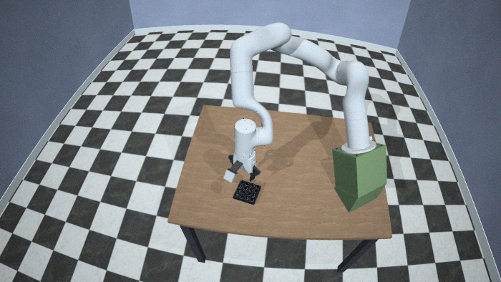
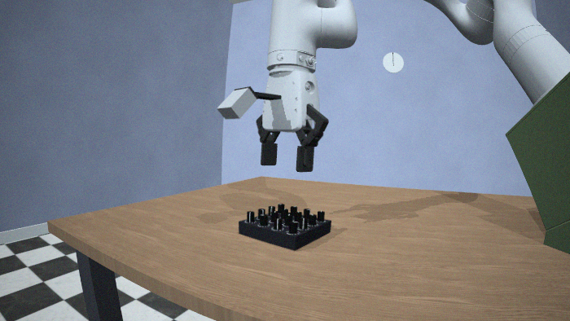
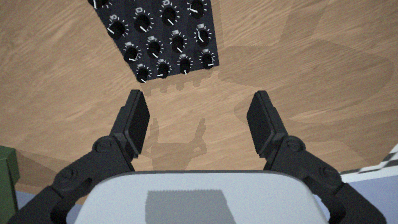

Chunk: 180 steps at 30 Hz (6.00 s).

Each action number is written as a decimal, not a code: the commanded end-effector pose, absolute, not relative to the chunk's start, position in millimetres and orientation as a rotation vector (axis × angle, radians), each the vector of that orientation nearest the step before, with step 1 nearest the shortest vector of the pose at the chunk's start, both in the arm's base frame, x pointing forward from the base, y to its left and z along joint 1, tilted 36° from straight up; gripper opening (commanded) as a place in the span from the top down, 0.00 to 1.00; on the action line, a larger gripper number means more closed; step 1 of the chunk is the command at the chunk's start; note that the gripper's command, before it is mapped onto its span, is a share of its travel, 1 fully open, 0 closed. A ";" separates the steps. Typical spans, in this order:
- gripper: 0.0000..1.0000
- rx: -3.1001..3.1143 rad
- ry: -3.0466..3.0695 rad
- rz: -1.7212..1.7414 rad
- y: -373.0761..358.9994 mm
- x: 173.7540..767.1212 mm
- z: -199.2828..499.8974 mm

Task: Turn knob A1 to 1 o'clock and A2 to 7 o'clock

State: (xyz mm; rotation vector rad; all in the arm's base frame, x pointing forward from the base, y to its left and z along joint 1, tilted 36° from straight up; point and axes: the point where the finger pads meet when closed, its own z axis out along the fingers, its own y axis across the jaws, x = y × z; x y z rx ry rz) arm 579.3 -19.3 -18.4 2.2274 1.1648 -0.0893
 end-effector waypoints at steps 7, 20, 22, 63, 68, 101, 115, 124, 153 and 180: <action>0.00 2.074 1.448 -0.216 -30.5 586.3 -16.4; 0.81 2.061 1.468 -0.224 -31.4 586.8 -16.3; 0.81 2.061 1.468 -0.224 -31.4 586.8 -16.3; 0.81 2.061 1.468 -0.225 -33.9 587.8 -19.9; 0.81 2.061 1.468 -0.225 -36.4 588.8 -23.6; 0.81 2.061 1.468 -0.225 -54.3 595.9 -49.8; 0.81 2.061 1.468 -0.225 -55.5 596.4 -51.4; 0.81 2.061 1.468 -0.225 -55.5 596.4 -51.4; 0.81 2.061 1.468 -0.225 -55.7 596.5 -51.7; 0.81 2.061 1.468 -0.225 -62.1 598.7 -61.1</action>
